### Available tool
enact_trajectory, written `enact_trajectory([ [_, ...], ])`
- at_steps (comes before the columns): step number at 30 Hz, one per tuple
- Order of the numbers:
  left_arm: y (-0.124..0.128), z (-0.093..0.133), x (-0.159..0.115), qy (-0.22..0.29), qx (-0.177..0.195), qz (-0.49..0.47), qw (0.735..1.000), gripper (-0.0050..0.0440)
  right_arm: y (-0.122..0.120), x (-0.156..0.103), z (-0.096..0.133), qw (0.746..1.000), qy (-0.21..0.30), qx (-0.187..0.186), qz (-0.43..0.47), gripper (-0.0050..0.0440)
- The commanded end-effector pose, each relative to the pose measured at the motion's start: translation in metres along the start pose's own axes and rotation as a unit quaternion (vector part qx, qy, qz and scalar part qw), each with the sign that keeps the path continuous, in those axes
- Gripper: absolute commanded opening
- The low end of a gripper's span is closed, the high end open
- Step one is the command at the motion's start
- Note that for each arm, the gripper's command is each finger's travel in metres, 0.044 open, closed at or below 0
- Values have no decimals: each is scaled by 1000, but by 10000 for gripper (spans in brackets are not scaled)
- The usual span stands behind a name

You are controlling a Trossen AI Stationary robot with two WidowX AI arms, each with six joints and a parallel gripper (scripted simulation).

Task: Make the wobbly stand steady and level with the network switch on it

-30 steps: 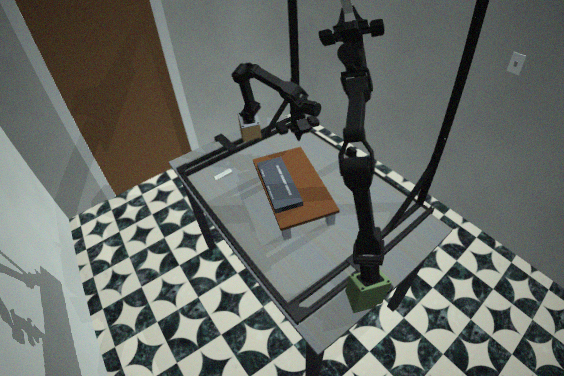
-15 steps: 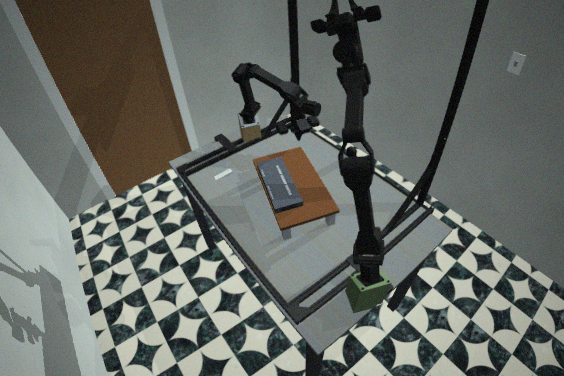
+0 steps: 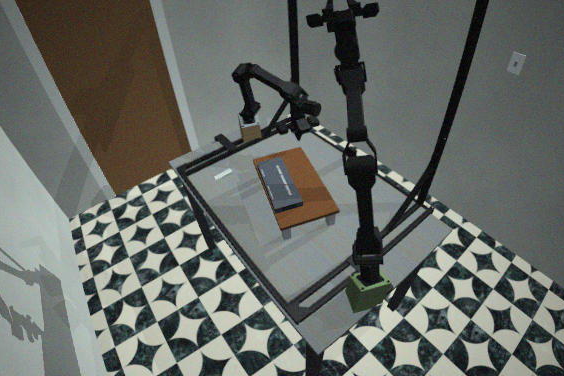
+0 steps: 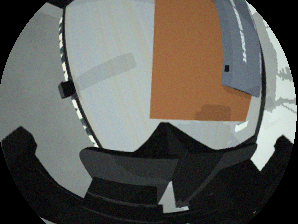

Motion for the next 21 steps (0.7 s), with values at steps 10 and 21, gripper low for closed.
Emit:
enact_trajectory([
  [10, 20, -1, 1, -14, -51, -331, 942, 0, 0, 0, 0, 1000, 0, 0, 0, 0],
  [21, 30, -3, 9, -23, -78, -559, 825, 0, 0, 0, 0, 1000, 0, 0, 0, 0],
])
Point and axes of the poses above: on each arm, the point midway between the two fingers, 35 mm back from their tips, its own z axis back along the fingers, its own y axis across the jaws, x = y × z, the point moved 7 cm from there along z, back along the fingers, and after that the axes turned 11 degrees about -z, right-handed, at the moved point
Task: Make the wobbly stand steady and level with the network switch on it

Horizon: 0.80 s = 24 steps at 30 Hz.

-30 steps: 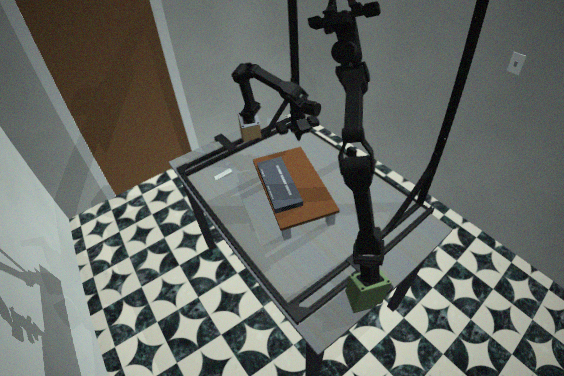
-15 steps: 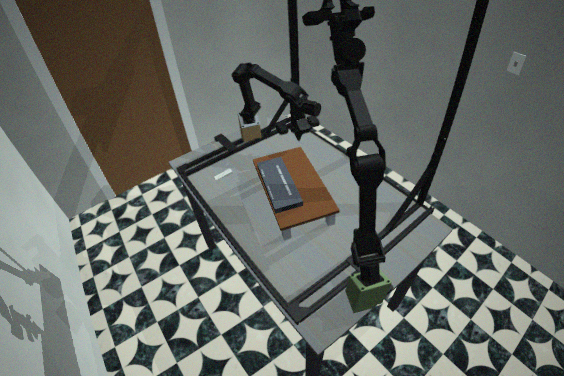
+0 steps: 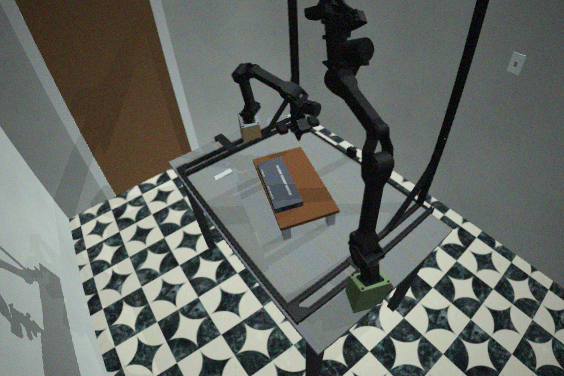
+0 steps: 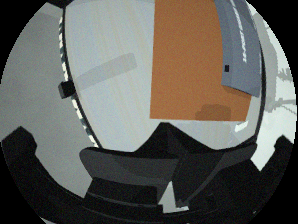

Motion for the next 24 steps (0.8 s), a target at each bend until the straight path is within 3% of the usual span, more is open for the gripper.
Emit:
enact_trajectory([
  [1, 10, -1, -4, -17, -38, -116, 992, 0, 0, 0, 0, 1000, 0, 0, 0, 0],
  [8, 12, -1, -4, -19, -44, -148, 988, 0, 0, 0, 0, 1000, 0, 0, 0, 0],
  [9, 8, -1, -2, -11, -19, -131, 991, 0, 0, 0, 0, 1000, 0, 0, 0, 0],
  [24, 13, -1, -4, -19, -45, -152, 987, 0, 0, 0, 0, 1000, 0, 0, 0, 0],
])
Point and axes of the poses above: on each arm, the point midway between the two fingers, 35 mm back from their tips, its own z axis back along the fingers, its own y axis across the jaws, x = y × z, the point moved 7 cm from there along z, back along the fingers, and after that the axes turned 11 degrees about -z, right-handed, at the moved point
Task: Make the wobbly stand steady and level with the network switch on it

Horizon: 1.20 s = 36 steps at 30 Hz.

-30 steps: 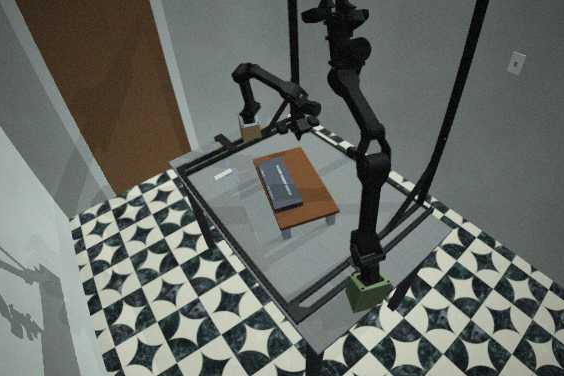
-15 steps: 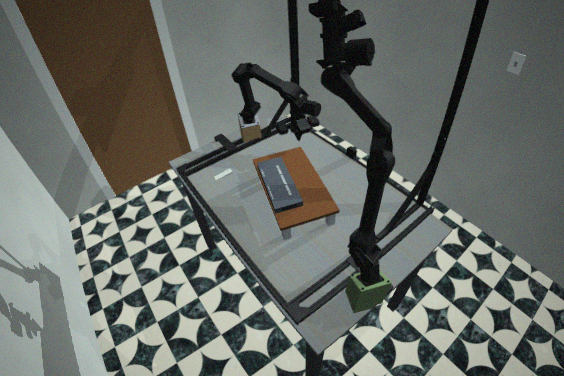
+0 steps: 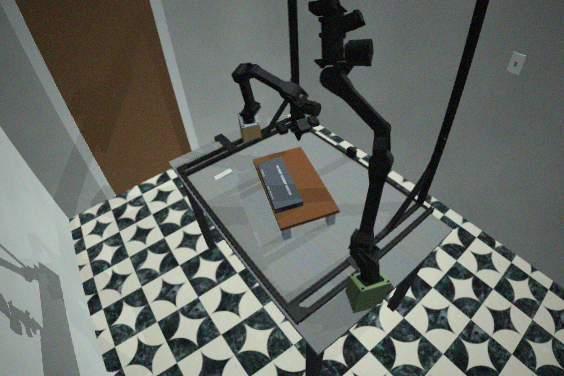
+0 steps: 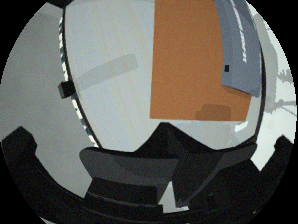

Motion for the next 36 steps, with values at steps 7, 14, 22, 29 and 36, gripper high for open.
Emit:
enact_trajectory([
  [7, -21, 22, -80, 127, -66, -110, 984, 0, 0, 0, 0, 1000, 0, 0, 0, 0],
  [14, -37, 53, -143, 219, -140, -191, 946, 0, 0, 0, 0, 1000, 0, 0, 0, 0],
  [22, -44, 84, -185, 275, -202, -232, 911, 0, 0, 0, 0, 1000, 0, 0, 0, 0],
  [29, -60, 145, -250, 359, -330, -304, 819, 0, 0, 0, 0, 1000, 0, 0, 0, 0],
  [36, -60, 155, -258, 366, -339, -303, 812, 0, 0, 0, 0, 1000, 0, 0, 0, 0],
])
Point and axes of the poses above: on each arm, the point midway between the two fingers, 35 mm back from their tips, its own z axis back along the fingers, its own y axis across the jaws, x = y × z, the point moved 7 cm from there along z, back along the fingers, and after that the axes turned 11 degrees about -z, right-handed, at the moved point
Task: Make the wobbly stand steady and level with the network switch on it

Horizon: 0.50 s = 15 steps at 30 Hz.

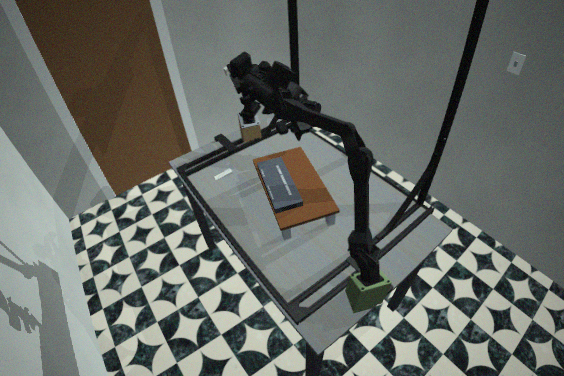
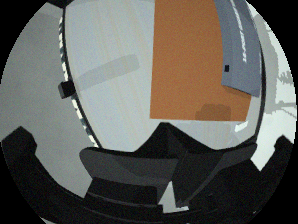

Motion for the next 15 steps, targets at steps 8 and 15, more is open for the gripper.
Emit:
enact_trajectory([
  [8, -90, -1, -57, 56, -181, -116, 975, 0, 0, 0, 0, 1000, 0, 0, 0, 0],
  [15, -112, 2, -70, 61, -224, -140, 963, 0, 0, 0, 0, 1000, 0, 0, 0, 0],
])
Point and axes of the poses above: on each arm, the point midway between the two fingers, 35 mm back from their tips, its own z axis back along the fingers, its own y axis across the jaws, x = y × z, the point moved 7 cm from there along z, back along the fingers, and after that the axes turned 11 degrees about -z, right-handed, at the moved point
